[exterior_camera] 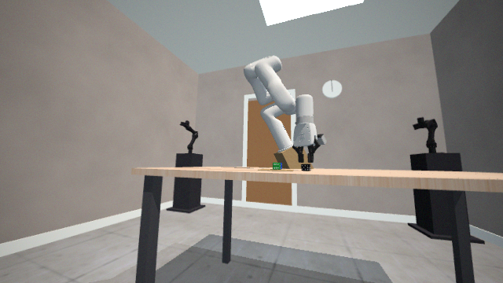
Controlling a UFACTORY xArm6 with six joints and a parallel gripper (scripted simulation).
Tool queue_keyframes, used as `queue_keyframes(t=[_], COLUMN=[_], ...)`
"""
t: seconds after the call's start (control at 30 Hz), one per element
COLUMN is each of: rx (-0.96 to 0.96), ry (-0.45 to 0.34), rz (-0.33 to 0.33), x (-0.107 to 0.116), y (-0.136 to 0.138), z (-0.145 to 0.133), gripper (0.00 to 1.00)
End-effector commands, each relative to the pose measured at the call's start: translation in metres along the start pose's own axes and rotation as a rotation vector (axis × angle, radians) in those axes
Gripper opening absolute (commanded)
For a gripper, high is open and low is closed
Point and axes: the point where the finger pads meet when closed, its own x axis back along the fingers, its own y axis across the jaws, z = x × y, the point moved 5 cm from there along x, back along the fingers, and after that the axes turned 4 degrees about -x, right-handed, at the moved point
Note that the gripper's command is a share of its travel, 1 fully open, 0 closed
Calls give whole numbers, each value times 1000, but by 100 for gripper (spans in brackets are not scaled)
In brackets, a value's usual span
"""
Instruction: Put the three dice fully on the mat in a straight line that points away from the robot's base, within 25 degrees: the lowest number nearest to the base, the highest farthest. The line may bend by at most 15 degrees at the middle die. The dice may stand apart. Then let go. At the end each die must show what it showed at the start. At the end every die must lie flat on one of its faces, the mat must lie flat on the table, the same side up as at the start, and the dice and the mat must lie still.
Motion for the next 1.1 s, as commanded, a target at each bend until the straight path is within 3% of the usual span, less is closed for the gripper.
queue_keyframes(t=[0.0, 0.57, 1.07], rx=[-1, -1, -1], ry=[-1, -1, -1], rz=[-3, -3, -3], x=[1, -1, -24], y=[1, 1, 1], z=[-1, -1, -1], gripper=[47, 47, 47])
